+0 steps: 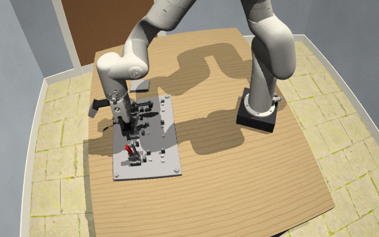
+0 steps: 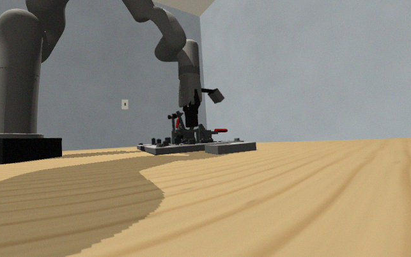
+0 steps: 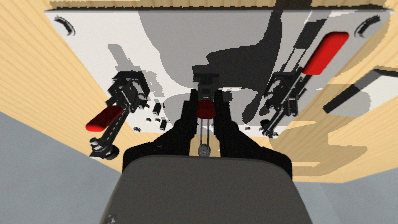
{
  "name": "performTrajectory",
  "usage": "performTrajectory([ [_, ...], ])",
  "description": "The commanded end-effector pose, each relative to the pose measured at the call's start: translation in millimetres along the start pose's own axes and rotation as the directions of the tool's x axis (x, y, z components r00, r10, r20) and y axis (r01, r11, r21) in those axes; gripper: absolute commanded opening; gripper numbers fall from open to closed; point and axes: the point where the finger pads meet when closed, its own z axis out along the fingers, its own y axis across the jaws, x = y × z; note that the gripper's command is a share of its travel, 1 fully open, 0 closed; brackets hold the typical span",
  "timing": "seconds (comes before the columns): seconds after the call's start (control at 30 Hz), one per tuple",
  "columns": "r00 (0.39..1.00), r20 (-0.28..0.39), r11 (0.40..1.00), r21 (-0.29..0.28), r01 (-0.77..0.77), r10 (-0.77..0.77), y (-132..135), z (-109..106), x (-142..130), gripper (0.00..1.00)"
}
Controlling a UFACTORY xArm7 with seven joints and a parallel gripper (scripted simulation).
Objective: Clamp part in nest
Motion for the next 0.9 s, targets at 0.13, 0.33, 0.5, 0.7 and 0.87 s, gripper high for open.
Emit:
performTrajectory([
  [0.13,1.000,-0.002,1.000,0.000,0.000,0.000,-0.2,-0.9,-3.7,0.00],
  [0.33,1.000,-0.002,1.000,0.000,0.000,0.000,-0.2,-0.9,-5.1,0.00],
  [0.5,1.000,-0.002,1.000,0.000,0.000,0.000,-0.2,-0.9,-6.1,0.00],
  [0.7,1.000,-0.002,1.000,0.000,0.000,0.000,-0.2,-0.9,-6.5,0.00],
  [0.87,1.000,-0.002,1.000,0.000,0.000,0.000,-0.2,-0.9,-6.5,0.00],
])
